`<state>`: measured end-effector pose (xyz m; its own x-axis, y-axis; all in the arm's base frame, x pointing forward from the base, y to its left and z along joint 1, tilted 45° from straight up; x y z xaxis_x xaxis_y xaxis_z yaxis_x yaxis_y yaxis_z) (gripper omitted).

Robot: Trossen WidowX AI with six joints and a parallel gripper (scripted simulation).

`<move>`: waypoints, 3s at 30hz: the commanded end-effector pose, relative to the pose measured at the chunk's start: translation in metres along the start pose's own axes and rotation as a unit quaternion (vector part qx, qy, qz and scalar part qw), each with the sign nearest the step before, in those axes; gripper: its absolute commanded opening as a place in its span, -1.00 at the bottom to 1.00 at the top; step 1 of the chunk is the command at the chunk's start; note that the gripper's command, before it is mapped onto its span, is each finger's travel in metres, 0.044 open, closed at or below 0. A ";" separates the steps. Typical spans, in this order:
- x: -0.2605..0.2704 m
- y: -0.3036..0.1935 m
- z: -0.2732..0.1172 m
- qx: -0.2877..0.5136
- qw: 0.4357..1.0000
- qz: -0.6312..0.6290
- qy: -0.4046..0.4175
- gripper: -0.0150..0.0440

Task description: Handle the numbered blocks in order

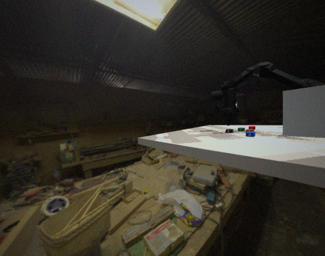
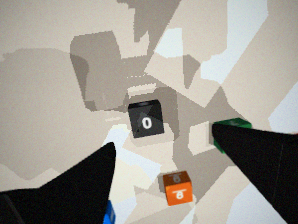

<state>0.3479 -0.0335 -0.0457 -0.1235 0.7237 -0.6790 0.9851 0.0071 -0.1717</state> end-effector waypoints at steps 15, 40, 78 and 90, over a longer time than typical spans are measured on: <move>0.002 0.001 0.025 -0.007 1.000 -0.005 -0.003 0.86; 0.002 0.001 0.038 -0.006 1.000 -0.005 -0.004 -0.08; 0.002 0.001 0.037 -0.006 1.000 -0.005 -0.004 -0.08; 0.002 0.001 0.023 -0.006 1.000 -0.005 -0.003 -0.08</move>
<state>0.3428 -0.0498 -0.0679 -0.1447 0.7165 -0.6825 0.9830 0.0252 -0.1820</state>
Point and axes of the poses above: the point midway between the two fingers, 35 mm back from their tips, its own z axis out along the fingers, its own x axis across the jaws, y = z × x, the point moved 3 cm from there along -z, back along the fingers, and after that the axes turned 13 degrees about -z, right-handed, at the moved point
